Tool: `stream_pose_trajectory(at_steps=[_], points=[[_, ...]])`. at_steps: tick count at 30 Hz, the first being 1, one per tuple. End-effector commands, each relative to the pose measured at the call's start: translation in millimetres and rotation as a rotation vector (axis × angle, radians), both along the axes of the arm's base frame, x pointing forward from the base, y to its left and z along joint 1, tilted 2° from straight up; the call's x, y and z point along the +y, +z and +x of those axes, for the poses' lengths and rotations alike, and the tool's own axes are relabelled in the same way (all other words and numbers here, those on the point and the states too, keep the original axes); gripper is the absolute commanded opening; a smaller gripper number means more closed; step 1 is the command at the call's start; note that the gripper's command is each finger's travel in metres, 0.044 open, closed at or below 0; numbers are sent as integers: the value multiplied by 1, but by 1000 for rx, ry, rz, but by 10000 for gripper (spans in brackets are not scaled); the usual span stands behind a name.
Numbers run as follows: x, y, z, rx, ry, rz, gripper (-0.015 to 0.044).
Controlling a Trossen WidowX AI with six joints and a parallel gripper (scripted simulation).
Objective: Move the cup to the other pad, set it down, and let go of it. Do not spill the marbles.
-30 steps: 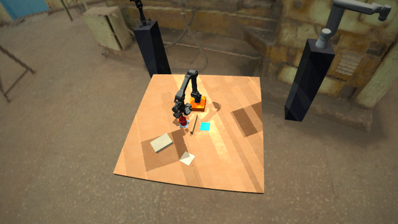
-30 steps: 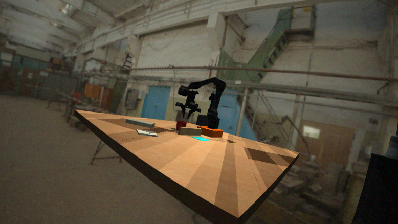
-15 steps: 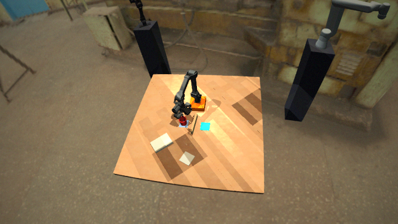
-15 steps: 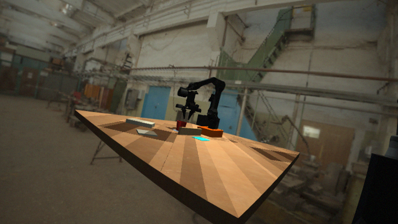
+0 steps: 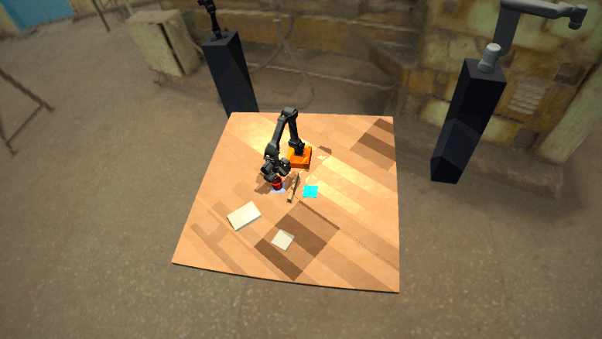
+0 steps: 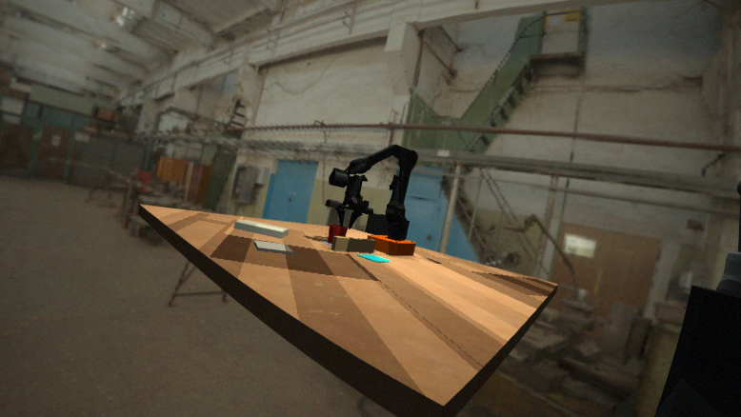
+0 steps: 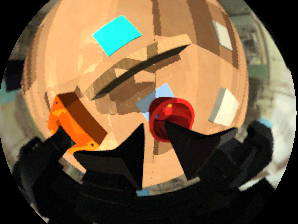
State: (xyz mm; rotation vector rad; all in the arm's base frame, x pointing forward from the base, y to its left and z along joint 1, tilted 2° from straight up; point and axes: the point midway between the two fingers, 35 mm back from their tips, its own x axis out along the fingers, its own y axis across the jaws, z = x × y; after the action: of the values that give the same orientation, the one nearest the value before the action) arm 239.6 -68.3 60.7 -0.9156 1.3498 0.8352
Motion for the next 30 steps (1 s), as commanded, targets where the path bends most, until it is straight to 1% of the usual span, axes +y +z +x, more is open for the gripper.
stream_pose_trajectory(at_steps=[1,17,23,25,30], points=[[1,-8,0,3,5,4,148],[1,-34,-1,4,5,5,148],[1,-35,-1,4,5,5,148],[0,-33,-1,4,0,1,95],[0,-33,-1,4,0,1,62]])
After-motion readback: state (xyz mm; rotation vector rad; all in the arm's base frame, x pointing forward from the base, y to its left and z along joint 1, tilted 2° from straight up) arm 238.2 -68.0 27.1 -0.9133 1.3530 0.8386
